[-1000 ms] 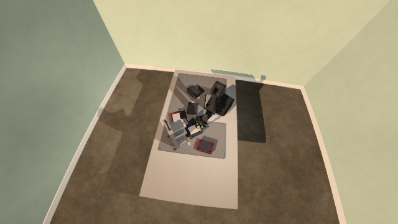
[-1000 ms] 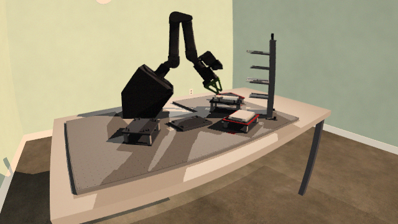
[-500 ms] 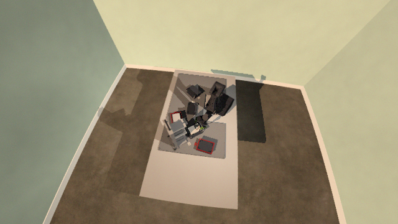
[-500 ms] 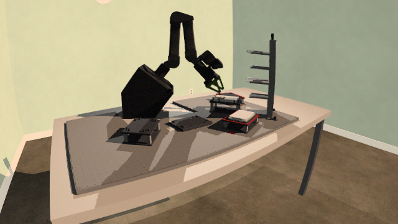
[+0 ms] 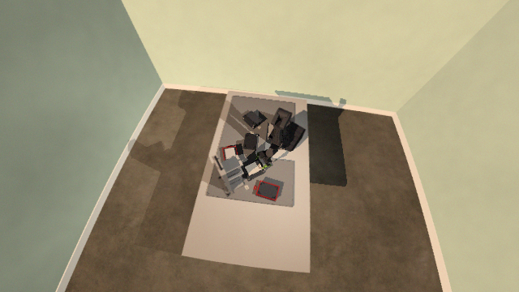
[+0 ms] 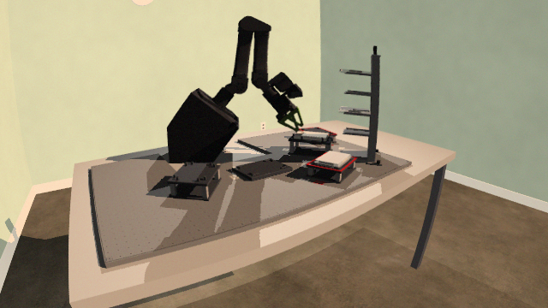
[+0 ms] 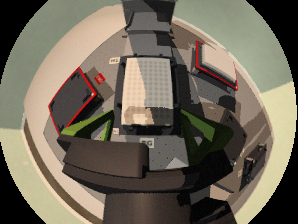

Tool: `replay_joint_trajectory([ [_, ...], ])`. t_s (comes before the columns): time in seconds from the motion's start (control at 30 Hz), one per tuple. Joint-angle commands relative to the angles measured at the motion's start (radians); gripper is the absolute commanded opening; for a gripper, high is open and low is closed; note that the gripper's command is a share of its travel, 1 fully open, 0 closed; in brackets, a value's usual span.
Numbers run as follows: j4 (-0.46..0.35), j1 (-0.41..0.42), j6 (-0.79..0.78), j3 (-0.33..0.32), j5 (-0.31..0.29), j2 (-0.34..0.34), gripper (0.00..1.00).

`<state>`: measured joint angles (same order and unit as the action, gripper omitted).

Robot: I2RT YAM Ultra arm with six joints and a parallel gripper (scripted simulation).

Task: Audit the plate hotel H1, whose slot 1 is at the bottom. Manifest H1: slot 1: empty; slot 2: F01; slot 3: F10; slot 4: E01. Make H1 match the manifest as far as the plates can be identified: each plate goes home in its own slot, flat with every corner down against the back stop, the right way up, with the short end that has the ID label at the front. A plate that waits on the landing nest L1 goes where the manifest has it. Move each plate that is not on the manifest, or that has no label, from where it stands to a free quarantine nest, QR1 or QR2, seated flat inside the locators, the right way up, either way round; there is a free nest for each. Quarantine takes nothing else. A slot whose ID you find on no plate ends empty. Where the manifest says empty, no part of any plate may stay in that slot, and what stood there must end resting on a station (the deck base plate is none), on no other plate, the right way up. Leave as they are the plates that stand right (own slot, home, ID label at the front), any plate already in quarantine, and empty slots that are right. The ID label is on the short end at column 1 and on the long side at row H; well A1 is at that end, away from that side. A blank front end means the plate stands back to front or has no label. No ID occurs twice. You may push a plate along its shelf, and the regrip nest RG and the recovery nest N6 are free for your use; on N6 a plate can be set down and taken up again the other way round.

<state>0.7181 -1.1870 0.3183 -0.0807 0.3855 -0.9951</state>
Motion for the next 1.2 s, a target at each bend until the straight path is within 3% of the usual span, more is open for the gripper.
replay_joint_trajectory([
  [0.0,0.061,0.003,0.005,0.008,0.024,-0.024,1.0],
  [1.17,0.468,-0.015,0.007,0.049,0.032,-0.405,1.0],
])
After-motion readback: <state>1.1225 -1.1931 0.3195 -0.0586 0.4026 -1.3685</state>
